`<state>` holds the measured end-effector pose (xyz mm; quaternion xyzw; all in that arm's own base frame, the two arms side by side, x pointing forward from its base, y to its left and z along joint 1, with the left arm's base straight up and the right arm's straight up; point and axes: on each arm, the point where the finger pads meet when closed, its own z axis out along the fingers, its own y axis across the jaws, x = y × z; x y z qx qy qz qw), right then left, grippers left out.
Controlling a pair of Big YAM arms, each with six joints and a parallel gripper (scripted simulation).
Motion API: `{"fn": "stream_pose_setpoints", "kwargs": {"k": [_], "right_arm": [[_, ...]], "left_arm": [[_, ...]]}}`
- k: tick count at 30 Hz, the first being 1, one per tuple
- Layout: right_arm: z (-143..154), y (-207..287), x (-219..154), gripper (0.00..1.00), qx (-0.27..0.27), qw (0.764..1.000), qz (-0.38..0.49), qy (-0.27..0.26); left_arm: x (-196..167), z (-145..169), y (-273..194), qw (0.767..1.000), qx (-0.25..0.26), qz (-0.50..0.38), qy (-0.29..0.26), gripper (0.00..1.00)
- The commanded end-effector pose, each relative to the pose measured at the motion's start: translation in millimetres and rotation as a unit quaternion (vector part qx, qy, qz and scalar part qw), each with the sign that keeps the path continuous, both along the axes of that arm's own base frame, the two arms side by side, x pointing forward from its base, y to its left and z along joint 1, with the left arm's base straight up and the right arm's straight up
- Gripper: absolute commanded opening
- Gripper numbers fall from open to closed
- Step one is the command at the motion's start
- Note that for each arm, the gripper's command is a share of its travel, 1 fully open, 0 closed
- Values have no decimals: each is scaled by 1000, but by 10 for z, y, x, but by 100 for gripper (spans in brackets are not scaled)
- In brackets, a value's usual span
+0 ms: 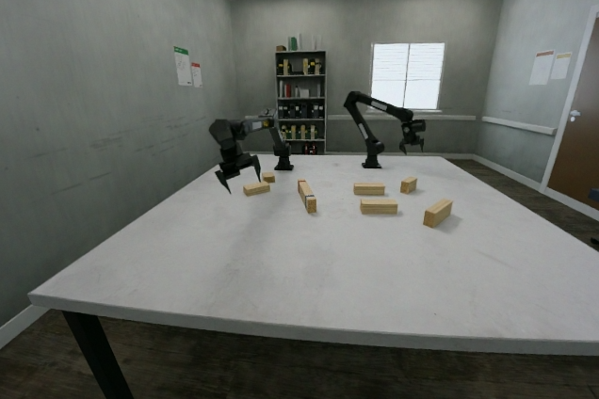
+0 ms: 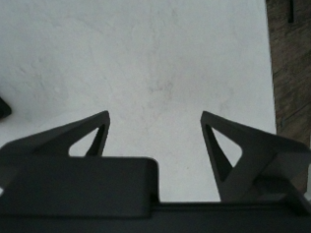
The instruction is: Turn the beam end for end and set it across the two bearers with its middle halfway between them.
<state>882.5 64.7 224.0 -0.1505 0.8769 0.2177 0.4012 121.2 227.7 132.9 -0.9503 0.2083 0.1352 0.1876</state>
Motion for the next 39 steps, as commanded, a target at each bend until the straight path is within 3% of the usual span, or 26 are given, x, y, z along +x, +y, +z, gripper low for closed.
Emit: {"fn": "stream_pose_setpoints", "kwargs": {"k": [1,18,21,32,34,39], "right_arm": [[218,2,1,100,0,1000,1,-17],[218,2,1,100,0,1000,1,-17],[318,79,-78,100,-5,1000,8,-26],[214,296,-599,100,-30,999,11,-20],[214,296,-599,100,-30,999,11,-20],[137,416,-941,100,-42,999,9,-12]], "left_arm": [[27,55,32,1000,7,0,-5,100],[27,55,32,1000,7,0,-5,100],[62,25,-53,1000,7,-29,2,100],[682,163,-451,977,45,-209,12,100],[682,163,-451,977,45,-209,12,100],[1077,288,-656,951,64,-303,20,100]]}}
